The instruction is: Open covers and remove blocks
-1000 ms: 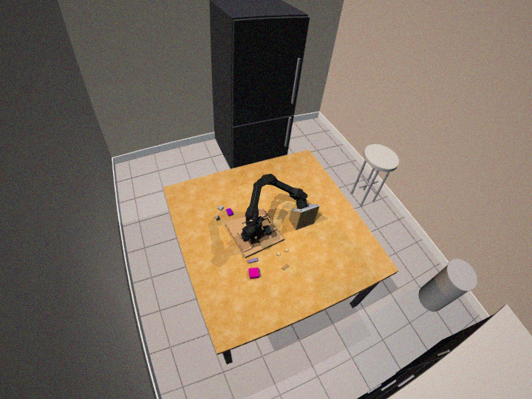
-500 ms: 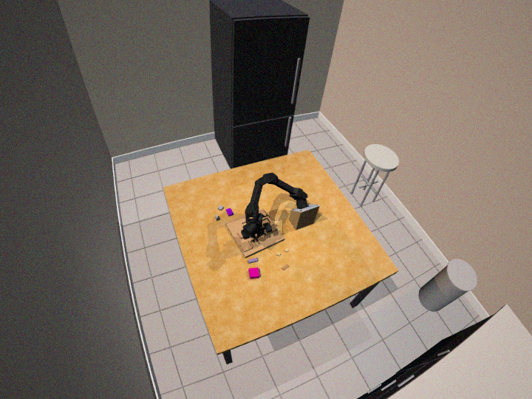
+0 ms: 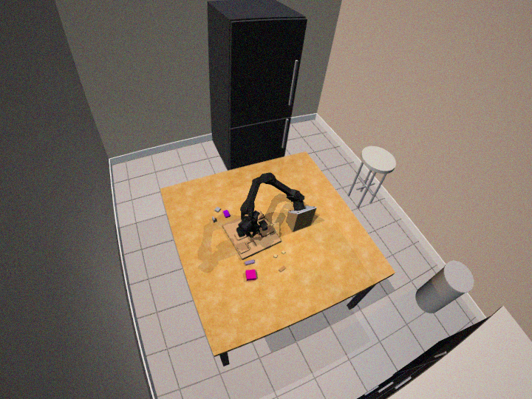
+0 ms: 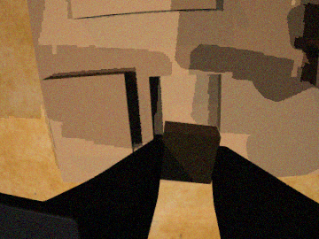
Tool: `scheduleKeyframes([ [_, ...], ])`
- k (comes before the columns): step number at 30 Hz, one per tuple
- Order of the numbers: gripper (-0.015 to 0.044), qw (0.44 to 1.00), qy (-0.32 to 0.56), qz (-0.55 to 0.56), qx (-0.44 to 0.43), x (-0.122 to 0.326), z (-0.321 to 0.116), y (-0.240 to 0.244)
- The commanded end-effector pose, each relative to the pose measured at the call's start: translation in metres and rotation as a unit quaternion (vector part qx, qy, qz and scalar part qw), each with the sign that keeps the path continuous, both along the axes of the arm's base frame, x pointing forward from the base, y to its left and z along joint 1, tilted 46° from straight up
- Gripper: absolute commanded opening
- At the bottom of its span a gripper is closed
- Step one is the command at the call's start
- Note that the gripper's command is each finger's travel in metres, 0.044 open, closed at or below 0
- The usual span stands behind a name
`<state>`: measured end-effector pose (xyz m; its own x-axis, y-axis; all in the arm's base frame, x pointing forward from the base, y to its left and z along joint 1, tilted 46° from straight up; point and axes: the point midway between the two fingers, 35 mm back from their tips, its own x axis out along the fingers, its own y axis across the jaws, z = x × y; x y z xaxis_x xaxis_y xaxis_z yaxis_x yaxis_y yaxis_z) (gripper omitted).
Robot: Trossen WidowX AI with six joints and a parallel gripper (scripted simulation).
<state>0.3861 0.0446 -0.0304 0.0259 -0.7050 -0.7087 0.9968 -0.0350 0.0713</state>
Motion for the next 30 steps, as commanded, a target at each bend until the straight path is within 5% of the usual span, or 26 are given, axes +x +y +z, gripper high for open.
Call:
scheduleKeyframes([
  [1, 0.008, 1.0, 0.002, -0.001, 0.003, 0.002, 0.011, -0.01],
  [30, 0.008, 1.0, 0.002, 0.001, 0.014, 0.0, 0.094, -0.091],
])
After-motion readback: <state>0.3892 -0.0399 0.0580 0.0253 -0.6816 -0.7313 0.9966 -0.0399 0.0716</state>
